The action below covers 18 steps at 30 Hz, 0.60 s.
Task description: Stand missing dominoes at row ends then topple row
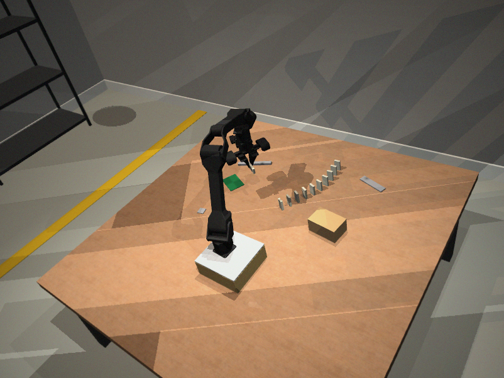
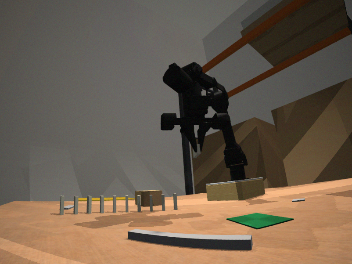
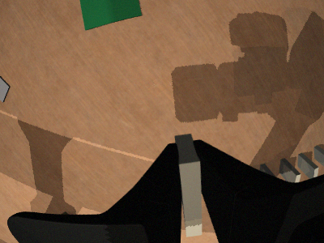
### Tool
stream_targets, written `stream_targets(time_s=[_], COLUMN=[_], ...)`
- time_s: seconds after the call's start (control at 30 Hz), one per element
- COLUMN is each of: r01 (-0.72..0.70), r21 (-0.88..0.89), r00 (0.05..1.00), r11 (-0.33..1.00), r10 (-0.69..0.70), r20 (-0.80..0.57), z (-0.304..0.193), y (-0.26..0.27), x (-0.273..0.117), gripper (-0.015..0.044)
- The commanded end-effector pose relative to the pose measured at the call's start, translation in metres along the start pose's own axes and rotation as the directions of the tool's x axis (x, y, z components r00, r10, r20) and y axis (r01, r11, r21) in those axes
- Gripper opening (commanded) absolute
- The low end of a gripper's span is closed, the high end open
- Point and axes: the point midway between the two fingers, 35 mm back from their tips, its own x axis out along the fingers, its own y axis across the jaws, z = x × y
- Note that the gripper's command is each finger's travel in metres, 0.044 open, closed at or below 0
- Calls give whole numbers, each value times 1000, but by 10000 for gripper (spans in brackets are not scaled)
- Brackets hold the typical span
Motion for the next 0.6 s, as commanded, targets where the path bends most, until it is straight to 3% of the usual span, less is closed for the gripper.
stream_targets(time_s=[0.0,0.57], r01=[-8,-51], r21=[39,178], r00=[997,908], r11=[999,983], r10=[5,-29], r20=[73,419], z=[6,29], y=[-7,-38], x=[12,50], gripper=[22,22])
